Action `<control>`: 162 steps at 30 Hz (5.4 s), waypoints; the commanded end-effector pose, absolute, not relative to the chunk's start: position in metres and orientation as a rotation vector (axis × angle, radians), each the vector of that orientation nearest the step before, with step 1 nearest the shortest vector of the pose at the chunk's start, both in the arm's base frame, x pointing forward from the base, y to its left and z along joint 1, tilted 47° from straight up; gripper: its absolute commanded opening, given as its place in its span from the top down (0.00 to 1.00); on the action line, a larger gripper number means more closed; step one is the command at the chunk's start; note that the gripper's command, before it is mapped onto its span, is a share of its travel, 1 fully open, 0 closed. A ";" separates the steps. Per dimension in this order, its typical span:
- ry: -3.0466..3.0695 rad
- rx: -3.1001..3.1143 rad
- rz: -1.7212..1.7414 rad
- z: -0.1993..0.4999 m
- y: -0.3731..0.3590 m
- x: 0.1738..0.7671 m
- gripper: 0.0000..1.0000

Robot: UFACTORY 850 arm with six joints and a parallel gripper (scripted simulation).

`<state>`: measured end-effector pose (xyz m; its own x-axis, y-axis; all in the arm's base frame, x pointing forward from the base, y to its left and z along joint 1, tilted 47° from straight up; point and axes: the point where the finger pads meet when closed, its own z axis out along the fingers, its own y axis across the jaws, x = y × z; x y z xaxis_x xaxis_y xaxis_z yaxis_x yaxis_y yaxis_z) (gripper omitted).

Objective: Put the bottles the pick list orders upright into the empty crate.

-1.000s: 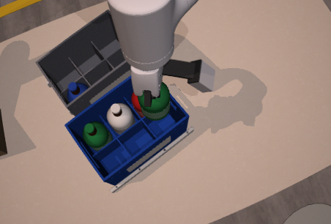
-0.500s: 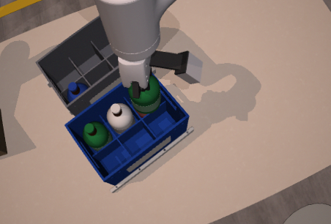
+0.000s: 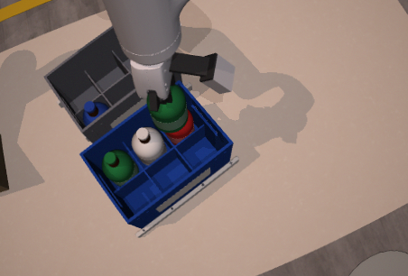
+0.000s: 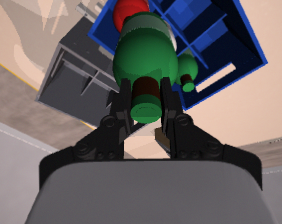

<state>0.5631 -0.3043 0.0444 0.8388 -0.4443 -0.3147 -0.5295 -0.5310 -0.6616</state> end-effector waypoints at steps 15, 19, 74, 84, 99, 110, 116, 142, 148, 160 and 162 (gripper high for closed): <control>0.707 -2.214 0.133 0.065 -0.284 0.549 1.00; 0.707 -2.214 0.133 0.067 -0.281 0.547 1.00; 0.707 -2.214 0.133 0.126 -0.217 0.502 1.00; 0.707 -2.214 0.133 0.140 -0.203 0.492 1.00; 0.707 -2.214 0.133 0.141 -0.202 0.492 1.00; 0.707 -2.214 0.133 0.140 -0.203 0.493 1.00; 0.707 -2.214 0.133 0.140 -0.203 0.493 1.00; 0.707 -2.214 0.133 0.137 -0.202 0.494 1.00; 0.707 -2.214 0.133 0.133 -0.197 0.495 1.00; 0.707 -2.214 0.133 0.126 -0.190 0.496 1.00; 0.707 -2.214 0.133 0.125 -0.189 0.497 1.00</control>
<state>0.4957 -0.1900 0.1265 0.8387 -0.4449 -0.3141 -0.5295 -0.5311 -0.6615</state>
